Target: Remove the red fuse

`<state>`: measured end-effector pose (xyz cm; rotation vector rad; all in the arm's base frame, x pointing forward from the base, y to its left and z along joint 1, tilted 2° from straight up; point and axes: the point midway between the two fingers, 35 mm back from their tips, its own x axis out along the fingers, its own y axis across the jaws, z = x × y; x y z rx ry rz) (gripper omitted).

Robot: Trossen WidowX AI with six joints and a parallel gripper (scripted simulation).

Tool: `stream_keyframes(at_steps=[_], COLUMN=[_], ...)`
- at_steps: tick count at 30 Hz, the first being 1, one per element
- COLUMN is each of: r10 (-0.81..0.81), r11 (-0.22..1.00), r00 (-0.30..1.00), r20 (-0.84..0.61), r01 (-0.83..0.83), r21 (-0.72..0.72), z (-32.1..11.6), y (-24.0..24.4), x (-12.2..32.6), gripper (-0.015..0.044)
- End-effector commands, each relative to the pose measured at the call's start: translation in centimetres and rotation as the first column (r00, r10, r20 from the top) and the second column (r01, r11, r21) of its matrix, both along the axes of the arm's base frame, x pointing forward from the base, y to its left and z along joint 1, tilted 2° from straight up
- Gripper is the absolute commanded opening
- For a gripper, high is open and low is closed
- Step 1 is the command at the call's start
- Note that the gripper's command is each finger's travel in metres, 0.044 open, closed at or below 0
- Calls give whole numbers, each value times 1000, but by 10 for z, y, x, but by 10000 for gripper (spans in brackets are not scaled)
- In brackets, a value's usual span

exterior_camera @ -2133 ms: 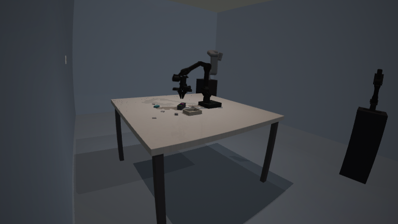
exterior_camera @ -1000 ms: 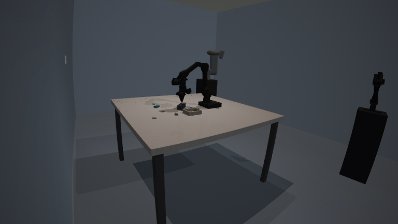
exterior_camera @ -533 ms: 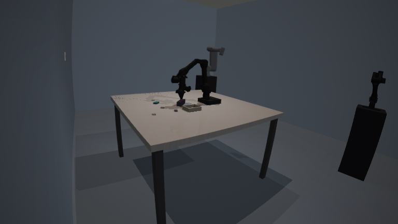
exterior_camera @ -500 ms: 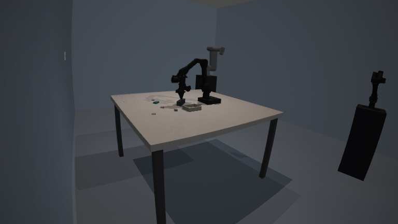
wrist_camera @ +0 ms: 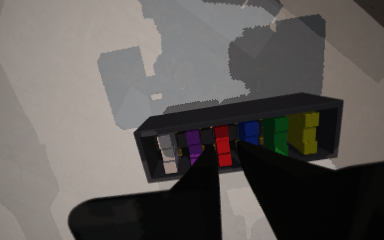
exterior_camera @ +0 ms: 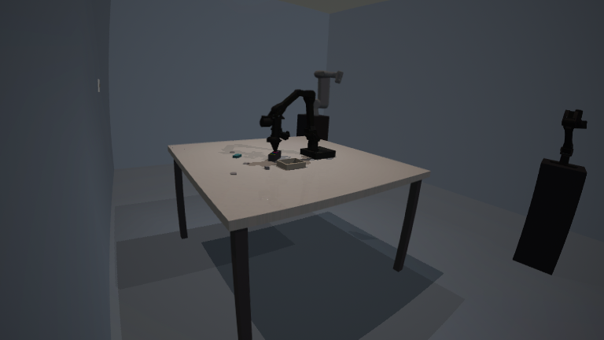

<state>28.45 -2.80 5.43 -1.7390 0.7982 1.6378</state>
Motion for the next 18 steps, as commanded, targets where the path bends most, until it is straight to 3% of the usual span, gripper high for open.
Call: stream_keyframes(at_steps=[1, 14, 18], r10=[3, 3, -1], r11=[1000, 1000, 1000], r00=[1000, 1000, 1000], r20=[-1, -1, 0], r01=[-3, -3, 1], r21=[-3, -3, 0], z=[-3, -10, -8], y=[-1, -1, 0], x=[0, 0, 0], gripper=[73, 73, 47])
